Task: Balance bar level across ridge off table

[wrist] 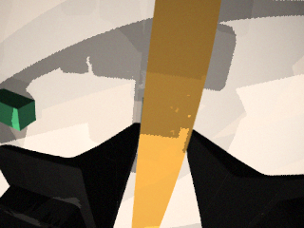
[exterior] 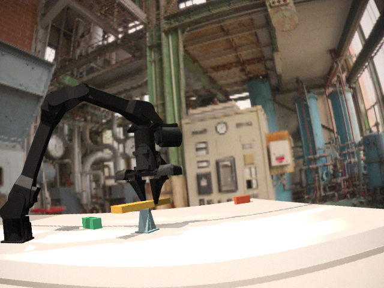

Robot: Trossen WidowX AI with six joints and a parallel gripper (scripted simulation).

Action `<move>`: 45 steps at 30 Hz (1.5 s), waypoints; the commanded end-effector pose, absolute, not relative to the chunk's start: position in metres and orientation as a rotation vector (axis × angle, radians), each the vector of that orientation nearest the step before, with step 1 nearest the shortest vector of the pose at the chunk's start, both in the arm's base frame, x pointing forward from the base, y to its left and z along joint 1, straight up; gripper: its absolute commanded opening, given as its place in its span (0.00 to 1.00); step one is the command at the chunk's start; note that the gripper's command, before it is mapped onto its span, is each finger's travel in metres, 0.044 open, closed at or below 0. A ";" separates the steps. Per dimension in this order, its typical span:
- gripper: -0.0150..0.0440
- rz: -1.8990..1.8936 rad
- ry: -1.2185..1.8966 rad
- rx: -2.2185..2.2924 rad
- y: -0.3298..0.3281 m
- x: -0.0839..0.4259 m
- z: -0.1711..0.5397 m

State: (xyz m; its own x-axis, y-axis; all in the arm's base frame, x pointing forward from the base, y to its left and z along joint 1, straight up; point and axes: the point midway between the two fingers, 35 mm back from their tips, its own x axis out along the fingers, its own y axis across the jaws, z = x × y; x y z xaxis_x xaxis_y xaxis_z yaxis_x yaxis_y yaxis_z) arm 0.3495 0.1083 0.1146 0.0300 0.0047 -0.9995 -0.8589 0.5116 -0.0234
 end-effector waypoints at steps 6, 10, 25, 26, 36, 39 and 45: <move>0.55 0.793 1.387 -0.811 0.108 0.350 0.115; 0.57 0.793 1.387 -0.811 0.108 0.350 0.115; 0.75 0.793 1.387 -0.811 0.108 0.350 0.115; 0.79 0.793 1.387 -0.811 0.108 0.350 0.115; 1.00 0.791 1.379 -0.811 0.109 0.352 0.133; 1.00 0.786 1.362 -0.812 0.109 0.352 0.171; 1.00 0.781 1.342 -0.813 0.107 0.345 0.214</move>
